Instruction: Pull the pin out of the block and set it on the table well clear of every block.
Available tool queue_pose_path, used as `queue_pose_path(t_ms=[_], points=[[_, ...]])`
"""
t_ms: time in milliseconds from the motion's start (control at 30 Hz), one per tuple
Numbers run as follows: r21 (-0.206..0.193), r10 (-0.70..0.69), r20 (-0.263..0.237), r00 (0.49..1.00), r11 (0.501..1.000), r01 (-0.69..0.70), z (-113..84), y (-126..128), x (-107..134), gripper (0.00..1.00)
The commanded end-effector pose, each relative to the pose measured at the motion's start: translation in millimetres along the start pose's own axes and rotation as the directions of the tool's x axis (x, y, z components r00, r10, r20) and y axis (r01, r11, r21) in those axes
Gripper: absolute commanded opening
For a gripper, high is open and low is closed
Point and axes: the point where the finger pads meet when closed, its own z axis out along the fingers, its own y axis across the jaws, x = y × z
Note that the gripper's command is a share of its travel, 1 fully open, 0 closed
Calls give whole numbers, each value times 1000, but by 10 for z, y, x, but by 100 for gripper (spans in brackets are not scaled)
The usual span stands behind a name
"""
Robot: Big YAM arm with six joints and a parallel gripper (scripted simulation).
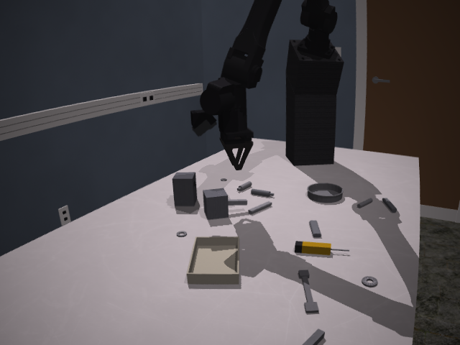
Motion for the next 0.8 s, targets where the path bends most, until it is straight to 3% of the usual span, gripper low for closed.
queue_pose_path(t_ms=[0, 400, 767], points=[[-16, -19, 13, 1000, 1000, 19, 1, 68, -83, 39], [-27, -27, 20, 999, 999, 28, 262, 143, -96, 39], [-27, -27, 20, 999, 999, 28, 286, 148, -94, 39]])
